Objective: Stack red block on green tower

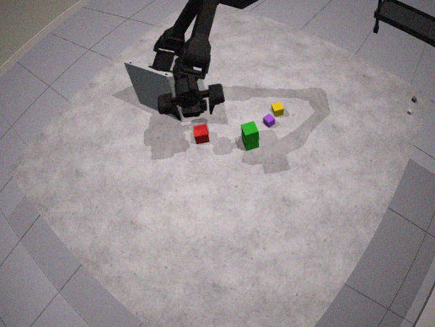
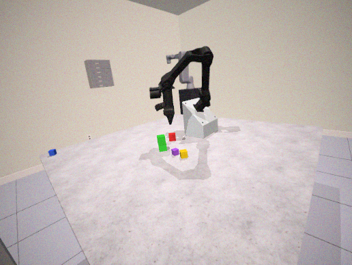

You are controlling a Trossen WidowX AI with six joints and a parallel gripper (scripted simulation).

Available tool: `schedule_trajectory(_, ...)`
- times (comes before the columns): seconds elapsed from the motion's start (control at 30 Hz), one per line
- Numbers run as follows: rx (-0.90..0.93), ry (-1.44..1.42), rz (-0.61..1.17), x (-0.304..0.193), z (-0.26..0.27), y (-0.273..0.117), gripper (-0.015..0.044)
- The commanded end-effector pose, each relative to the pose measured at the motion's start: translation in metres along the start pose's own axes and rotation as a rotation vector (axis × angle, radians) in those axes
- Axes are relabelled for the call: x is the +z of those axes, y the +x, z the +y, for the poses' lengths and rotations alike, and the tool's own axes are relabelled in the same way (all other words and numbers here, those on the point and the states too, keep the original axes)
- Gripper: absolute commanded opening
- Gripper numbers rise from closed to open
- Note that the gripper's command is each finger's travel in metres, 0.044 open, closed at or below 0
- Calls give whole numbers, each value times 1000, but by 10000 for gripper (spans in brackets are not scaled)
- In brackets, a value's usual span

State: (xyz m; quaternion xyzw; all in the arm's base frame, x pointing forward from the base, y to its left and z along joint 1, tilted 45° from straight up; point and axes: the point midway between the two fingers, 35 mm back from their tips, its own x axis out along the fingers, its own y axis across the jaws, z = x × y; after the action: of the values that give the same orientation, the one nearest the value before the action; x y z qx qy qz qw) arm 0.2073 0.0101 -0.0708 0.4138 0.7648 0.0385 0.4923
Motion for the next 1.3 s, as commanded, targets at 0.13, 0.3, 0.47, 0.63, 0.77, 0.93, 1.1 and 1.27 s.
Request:
schedule_trajectory(0.13, 5, -4, 4, -2, 1, 41, 440)
schedule_trajectory(0.3, 6, -4, 6, -3, 2, 56, 440)
schedule_trajectory(0.47, 6, -4, 6, -2, 2, 58, 440)
schedule_trajectory(0.63, 6, -4, 5, -2, 3, 65, 440)
schedule_trajectory(0.77, 6, -4, 5, -2, 3, 72, 440)
schedule_trajectory(0.93, 6, -3, 5, -2, 3, 80, 440)
schedule_trajectory(1.1, 6, -3, 6, -2, 3, 88, 440)
schedule_trajectory(1.27, 7, -4, 7, -3, 3, 96, 440)
